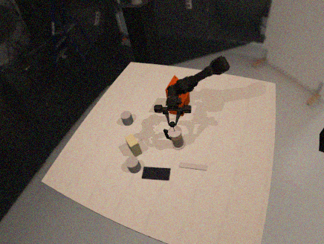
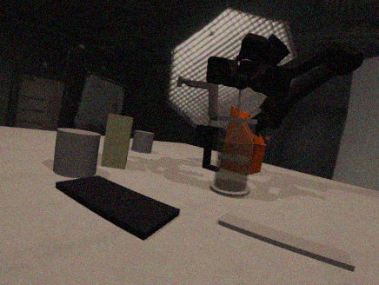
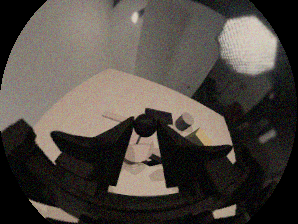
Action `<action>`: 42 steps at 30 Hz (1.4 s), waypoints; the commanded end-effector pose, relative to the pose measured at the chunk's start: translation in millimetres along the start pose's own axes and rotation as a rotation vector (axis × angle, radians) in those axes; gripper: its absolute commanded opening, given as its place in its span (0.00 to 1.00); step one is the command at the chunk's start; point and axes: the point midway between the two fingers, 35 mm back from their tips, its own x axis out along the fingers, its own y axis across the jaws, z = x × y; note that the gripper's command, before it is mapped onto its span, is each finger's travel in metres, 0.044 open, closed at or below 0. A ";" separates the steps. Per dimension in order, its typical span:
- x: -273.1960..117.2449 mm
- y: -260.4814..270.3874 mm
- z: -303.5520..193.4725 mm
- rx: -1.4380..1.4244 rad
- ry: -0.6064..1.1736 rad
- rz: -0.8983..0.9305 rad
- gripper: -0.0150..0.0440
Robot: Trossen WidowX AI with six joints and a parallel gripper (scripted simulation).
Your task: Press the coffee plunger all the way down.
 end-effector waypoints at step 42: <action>25.8 -0.4 -28.5 0.059 0.048 0.020 0.46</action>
